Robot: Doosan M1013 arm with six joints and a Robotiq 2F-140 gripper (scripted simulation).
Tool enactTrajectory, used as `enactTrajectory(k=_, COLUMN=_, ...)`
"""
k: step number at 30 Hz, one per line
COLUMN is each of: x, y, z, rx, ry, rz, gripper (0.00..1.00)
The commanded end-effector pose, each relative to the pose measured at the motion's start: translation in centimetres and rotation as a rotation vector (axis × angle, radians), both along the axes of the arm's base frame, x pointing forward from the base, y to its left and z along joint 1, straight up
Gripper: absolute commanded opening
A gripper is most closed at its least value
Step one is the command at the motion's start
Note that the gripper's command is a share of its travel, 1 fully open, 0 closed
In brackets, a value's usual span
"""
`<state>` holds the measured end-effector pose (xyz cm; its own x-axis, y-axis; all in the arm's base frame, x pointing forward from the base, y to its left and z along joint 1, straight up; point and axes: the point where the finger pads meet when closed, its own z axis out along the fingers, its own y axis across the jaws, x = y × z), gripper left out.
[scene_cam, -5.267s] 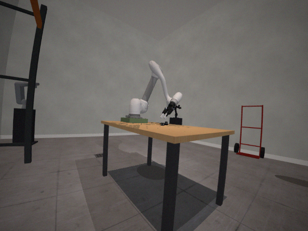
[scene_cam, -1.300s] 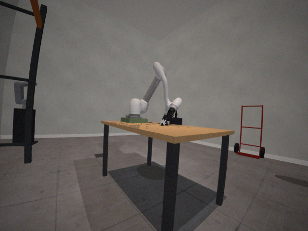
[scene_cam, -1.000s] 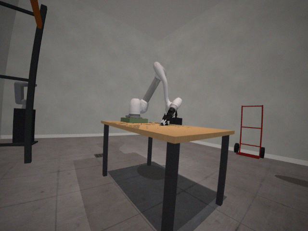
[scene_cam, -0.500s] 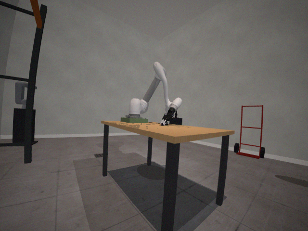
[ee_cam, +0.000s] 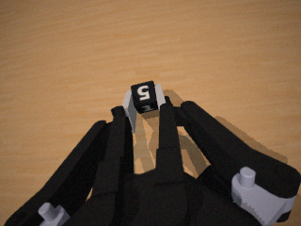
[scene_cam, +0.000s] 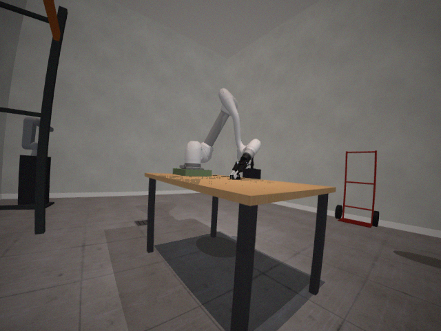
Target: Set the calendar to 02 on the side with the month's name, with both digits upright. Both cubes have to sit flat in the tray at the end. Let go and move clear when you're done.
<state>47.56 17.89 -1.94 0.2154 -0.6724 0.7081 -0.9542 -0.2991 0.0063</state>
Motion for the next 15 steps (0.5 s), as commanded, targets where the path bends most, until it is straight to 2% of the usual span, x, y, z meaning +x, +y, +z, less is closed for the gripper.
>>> enactTrajectory(k=1, x=0.0, y=0.0, z=0.3, rx=0.000, ry=0.000, rz=0.000, gripper=0.24)
enactTrajectory(k=15, x=0.0, y=0.0, z=5.6, rx=0.000, ry=0.000, rz=0.000, gripper=0.24)
